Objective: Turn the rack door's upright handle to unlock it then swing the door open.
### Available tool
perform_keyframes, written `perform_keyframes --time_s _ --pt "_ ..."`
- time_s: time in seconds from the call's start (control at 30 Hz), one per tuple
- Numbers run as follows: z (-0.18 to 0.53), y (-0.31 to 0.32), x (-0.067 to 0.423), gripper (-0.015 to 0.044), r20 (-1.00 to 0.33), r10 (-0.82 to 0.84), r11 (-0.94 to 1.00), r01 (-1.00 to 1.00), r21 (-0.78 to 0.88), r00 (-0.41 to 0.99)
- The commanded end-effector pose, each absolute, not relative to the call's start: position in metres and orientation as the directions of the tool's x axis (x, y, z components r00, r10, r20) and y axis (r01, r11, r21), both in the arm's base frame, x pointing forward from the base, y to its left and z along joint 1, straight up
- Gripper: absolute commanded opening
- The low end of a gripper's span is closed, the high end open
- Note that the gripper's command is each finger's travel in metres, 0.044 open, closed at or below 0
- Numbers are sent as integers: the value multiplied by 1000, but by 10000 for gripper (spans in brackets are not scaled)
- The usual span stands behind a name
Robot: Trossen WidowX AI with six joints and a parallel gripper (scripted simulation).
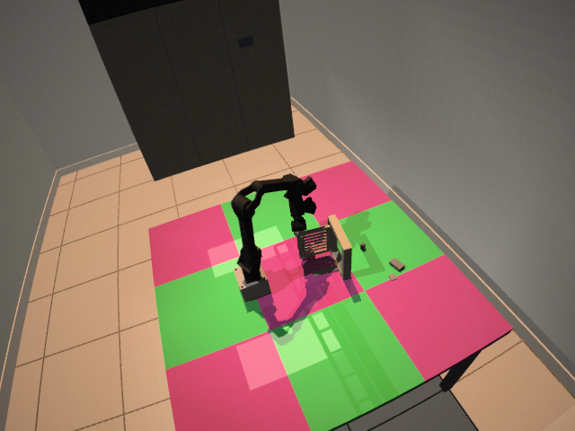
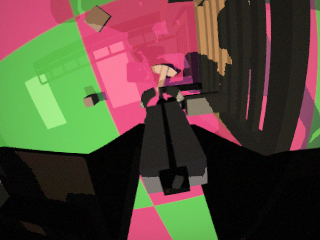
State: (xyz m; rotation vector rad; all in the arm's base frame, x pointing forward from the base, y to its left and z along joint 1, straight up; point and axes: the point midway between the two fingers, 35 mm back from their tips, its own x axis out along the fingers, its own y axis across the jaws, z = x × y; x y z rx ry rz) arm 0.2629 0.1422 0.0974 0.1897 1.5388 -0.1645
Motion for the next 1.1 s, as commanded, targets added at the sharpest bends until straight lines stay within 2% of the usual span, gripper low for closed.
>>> perform_keyframes --time_s 0.0,0.07,1.07 --pt "97 142 263 249 -1000 11 972 233 17 25" --pt "97 142 263 285 -1000 11 972 233 17 25" --pt "136 143 264 285 -1000 12 972 233 17 25"
